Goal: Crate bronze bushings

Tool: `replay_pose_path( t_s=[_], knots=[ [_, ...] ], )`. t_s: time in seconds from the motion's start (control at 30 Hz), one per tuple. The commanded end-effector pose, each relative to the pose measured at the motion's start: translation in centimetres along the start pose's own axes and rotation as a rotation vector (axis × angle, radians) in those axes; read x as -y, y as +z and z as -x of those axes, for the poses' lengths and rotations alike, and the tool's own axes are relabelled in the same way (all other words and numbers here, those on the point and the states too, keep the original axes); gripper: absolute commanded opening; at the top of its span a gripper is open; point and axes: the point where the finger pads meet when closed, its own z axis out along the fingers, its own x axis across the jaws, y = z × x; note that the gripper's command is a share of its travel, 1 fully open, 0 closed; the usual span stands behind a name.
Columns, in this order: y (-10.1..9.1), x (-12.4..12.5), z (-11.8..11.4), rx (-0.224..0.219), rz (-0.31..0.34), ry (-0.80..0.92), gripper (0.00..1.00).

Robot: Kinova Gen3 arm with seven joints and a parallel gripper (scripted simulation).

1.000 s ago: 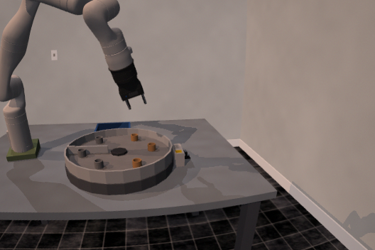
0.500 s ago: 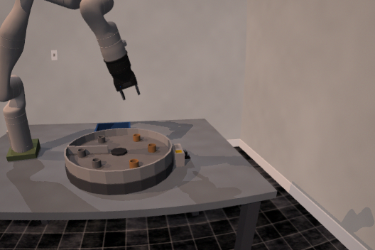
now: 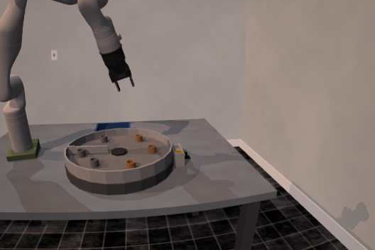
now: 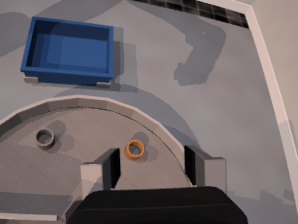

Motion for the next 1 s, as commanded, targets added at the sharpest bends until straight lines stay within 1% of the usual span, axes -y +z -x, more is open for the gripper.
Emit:
replay_pose_path(
  t_s=[0.0, 0.13, 0.3, 0.7, 0.87, 0.97],
  knots=[
    [-0.3, 0.1, -0.1, -0.006, 0.002, -0.003, 1.00],
    [-0.3, 0.1, -0.1, -0.006, 0.002, -0.003, 1.00],
    [-1.3, 5.6, 1.1, -0.005, 0.002, -0.003, 1.00],
    [-1.3, 5.6, 1.1, -0.005, 0.002, -0.003, 1.00],
    [-2.3, 11.0, 2.3, -0.005, 0.002, -0.003, 1.00],
    [-2.3, 11.0, 2.3, -0.005, 0.002, -0.003, 1.00]
  ],
)
